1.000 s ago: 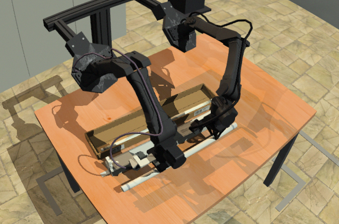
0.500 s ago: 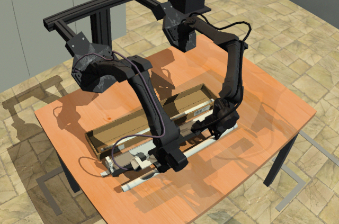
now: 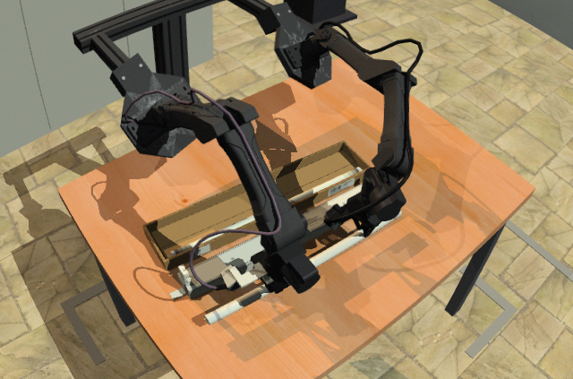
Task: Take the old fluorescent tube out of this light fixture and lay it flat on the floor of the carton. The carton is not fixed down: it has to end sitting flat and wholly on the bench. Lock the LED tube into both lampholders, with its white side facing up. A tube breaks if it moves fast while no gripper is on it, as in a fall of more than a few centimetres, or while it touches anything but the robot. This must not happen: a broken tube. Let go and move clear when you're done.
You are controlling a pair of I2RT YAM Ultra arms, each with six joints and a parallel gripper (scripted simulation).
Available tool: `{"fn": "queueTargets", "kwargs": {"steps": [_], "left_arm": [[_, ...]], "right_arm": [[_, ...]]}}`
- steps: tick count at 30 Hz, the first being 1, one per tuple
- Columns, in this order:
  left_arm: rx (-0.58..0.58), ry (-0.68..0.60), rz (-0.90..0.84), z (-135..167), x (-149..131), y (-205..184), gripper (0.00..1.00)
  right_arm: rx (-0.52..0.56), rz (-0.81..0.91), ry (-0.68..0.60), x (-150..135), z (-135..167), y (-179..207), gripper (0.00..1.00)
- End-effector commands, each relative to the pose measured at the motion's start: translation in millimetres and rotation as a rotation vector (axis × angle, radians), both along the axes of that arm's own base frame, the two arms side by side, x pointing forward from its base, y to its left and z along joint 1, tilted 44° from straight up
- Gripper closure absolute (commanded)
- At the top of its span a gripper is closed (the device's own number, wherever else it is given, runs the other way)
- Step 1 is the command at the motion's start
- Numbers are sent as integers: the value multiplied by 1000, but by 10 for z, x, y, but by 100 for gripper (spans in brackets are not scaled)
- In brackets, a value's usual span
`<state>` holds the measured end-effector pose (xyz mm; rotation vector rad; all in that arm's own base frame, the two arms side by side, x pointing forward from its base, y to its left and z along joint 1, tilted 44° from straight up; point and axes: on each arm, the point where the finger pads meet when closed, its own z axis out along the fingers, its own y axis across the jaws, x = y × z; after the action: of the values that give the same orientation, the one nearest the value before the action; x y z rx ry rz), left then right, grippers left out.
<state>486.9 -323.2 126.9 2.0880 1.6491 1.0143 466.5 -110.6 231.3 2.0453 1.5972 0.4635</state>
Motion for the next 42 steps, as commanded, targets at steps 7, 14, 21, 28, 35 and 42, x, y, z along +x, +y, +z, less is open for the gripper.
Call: {"fn": "queueTargets", "kwargs": {"steps": [7, 14, 21, 28, 35, 42], "left_arm": [[-33, 16, -21, 21, -48, -133, 89], [-43, 6, -27, 66, -63, -176, 89], [-52, -23, -43, 80, 18, -217, 89], [-34, -9, -38, -63, 51, -179, 89], [-30, -4, -34, -81, 75, -129, 89], [8, 34, -36, -325, 44, -89, 89]], "right_arm": [[20, -8, 0, 11, 35, -6, 89], [17, -13, -11, -23, 74, -22, 89], [5, 0, -20, 139, -26, 9, 89], [5, 0, -33, 132, 8, -54, 89], [12, 0, 0, 127, -122, -60, 89], [4, -10, 15, 135, -199, -102, 89]]}}
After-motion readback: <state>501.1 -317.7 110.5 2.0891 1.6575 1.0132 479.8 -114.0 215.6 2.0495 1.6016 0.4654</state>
